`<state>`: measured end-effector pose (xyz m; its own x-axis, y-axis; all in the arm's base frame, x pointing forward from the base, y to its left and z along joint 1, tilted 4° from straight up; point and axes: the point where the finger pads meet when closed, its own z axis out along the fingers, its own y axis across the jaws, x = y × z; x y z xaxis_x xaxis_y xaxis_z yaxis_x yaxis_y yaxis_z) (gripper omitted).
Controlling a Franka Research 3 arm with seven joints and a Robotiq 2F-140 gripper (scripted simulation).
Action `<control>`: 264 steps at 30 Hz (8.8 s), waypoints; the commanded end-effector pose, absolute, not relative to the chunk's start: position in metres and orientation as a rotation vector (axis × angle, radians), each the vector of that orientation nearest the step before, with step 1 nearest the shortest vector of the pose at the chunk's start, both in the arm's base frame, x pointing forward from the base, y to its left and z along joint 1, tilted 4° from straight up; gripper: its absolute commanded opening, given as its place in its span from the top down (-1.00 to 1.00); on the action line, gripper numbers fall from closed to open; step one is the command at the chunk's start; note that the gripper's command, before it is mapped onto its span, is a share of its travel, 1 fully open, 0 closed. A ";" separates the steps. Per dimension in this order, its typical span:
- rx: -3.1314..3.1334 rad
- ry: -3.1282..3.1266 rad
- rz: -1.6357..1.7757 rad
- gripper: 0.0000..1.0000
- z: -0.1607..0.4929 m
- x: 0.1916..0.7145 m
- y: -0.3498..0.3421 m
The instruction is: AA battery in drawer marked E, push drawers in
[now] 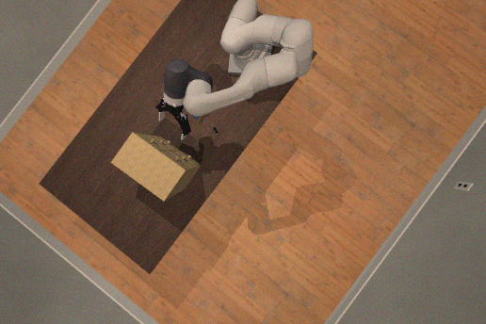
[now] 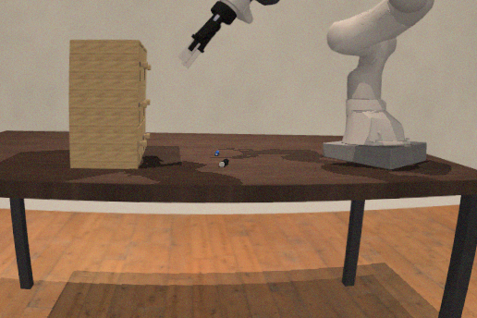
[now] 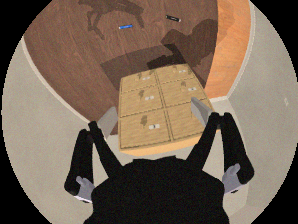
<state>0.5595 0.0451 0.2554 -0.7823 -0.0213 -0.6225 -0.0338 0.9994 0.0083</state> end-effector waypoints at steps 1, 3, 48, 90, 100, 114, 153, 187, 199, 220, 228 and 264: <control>-0.163 2.275 -0.008 -1.00 0.264 0.585 0.041; -0.162 2.253 -0.007 -1.00 0.262 0.587 0.041; -0.155 2.053 0.009 -1.00 0.243 0.607 0.042; -0.155 2.053 0.009 -1.00 0.243 0.607 0.042; -0.156 2.053 0.009 -1.00 0.243 0.607 0.042; -0.158 2.119 0.004 -1.00 0.249 0.601 0.042; -0.179 3.020 -0.082 -1.00 0.332 0.510 0.037; -0.194 3.093 -0.085 -1.00 0.340 0.502 0.036; -0.190 3.094 -0.087 -1.00 0.347 0.487 0.023; -0.180 3.097 -0.091 -1.00 0.368 0.445 -0.014; -0.180 3.089 -0.090 -1.00 0.368 0.445 -0.014; -0.165 2.333 -0.013 -1.00 0.298 0.522 -0.009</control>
<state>0.4969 -0.0059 0.2929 -0.8057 -0.0466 -0.5905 -0.0584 0.9983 0.0009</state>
